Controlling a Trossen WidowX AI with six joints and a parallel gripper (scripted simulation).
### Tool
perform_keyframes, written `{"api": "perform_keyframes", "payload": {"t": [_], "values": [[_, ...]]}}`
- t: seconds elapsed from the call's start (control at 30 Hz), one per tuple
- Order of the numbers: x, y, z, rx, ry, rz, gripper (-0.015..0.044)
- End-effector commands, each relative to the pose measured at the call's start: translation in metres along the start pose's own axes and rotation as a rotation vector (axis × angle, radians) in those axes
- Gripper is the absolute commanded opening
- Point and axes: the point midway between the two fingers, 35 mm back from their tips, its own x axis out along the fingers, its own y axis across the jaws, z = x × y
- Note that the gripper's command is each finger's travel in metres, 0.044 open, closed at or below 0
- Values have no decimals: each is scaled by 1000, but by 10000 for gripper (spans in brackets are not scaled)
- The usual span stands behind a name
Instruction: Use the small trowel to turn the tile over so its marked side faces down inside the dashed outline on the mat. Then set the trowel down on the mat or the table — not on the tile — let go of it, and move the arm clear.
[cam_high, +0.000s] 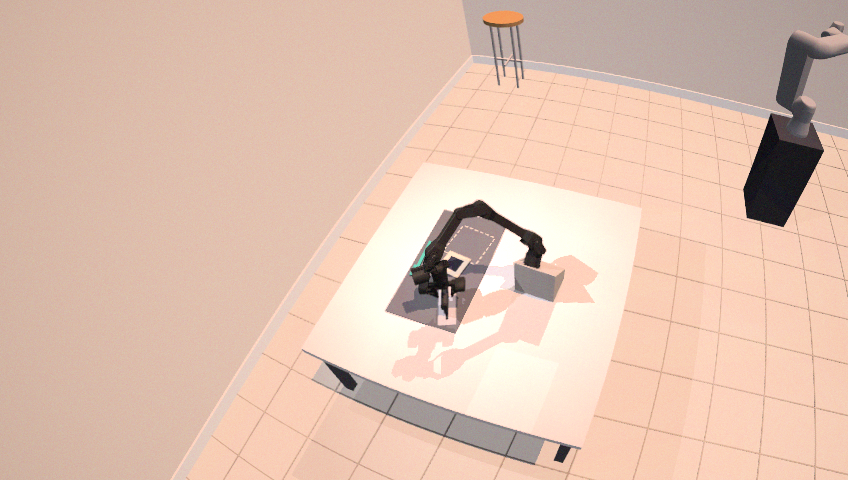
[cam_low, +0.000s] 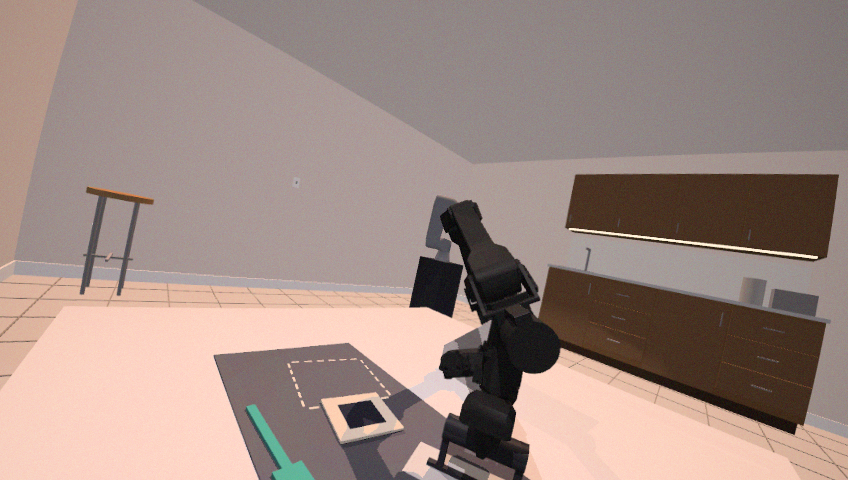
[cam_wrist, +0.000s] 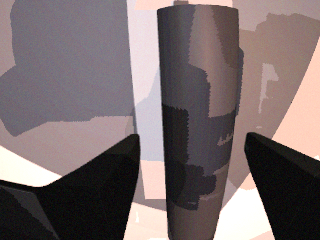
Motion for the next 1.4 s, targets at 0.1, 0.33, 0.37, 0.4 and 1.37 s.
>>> {"api": "perform_keyframes", "payload": {"t": [0.1,0.33,0.37,0.4,1.37], "values": [[0,0,0,4,-1,1,270],[-2,0,0,3,-1,1,270],[-10,0,0,1,0,2,270],[-23,-1,0,1,0,2,270],[-48,4,-6,-246,15,87,300]]}}
